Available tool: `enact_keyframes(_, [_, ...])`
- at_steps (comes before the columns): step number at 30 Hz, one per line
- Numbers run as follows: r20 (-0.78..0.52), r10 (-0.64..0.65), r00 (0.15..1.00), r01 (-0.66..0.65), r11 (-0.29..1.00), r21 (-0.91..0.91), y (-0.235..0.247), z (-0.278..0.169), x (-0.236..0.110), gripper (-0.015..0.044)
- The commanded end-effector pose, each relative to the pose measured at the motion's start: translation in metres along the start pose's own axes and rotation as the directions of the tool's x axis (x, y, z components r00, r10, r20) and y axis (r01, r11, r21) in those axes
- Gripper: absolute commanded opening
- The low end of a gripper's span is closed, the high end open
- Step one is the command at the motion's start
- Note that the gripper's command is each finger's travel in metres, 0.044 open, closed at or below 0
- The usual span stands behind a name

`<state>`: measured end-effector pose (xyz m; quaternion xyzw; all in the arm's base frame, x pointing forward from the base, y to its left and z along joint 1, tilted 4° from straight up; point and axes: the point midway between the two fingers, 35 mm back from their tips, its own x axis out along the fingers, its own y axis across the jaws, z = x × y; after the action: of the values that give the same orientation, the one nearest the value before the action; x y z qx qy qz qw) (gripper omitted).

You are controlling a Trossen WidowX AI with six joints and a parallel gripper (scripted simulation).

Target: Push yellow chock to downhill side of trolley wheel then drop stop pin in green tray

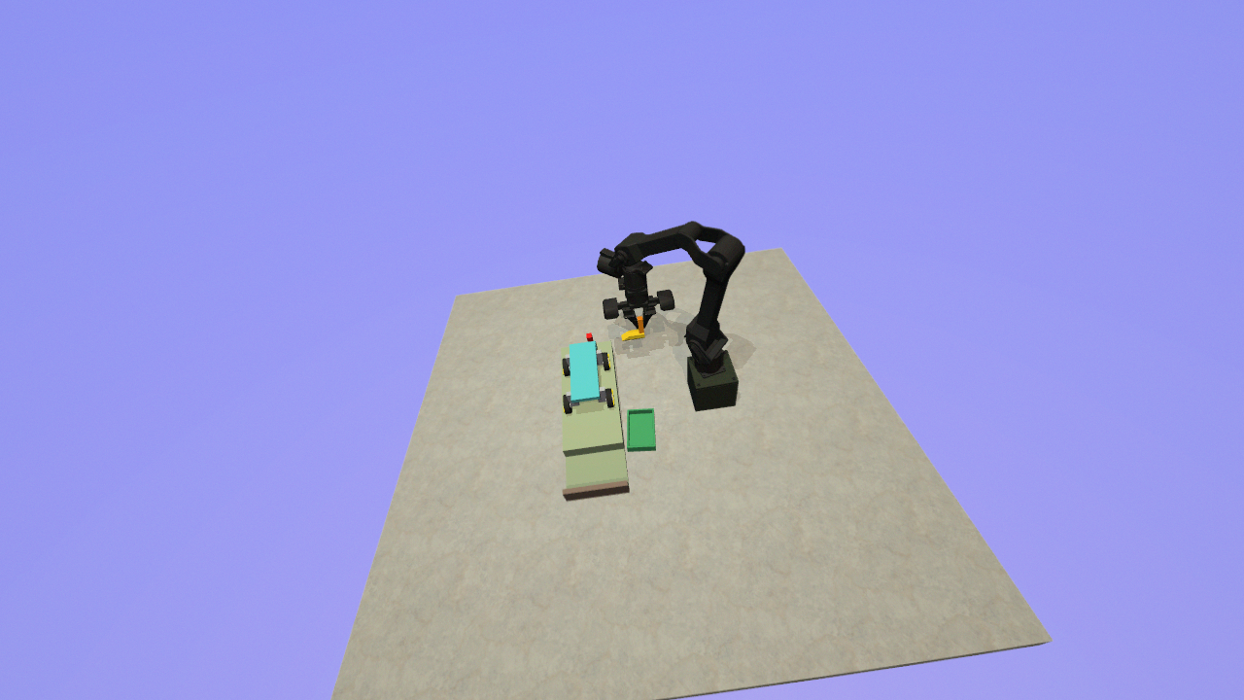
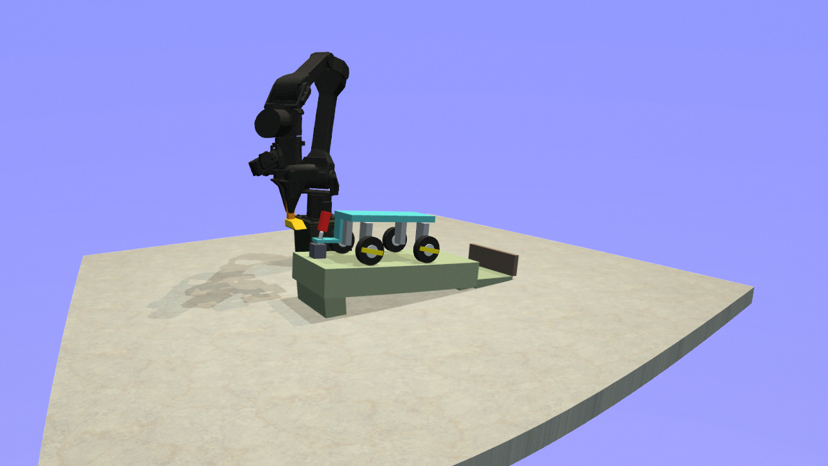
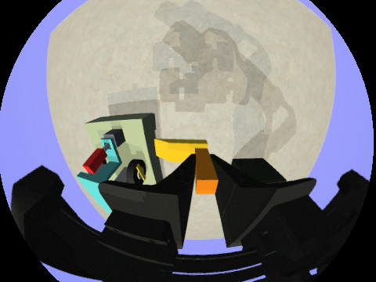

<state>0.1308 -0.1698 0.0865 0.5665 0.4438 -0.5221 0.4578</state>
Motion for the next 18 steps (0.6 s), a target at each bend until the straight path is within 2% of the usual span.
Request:
enact_keyframes(1, [0.002, 0.008, 1.000, -0.008, 1.000, -0.006, 0.0028, 0.0011, -0.0143, 0.0000])
enact_keyframes(11, [0.002, 0.008, 1.000, -0.008, 1.000, -0.012, 0.0044, 0.0018, -0.0232, 0.0000])
enact_keyframes(18, [0.003, 0.008, 1.000, -0.007, 0.975, -0.223, 0.0045, 0.0017, -0.0232, 0.0000])
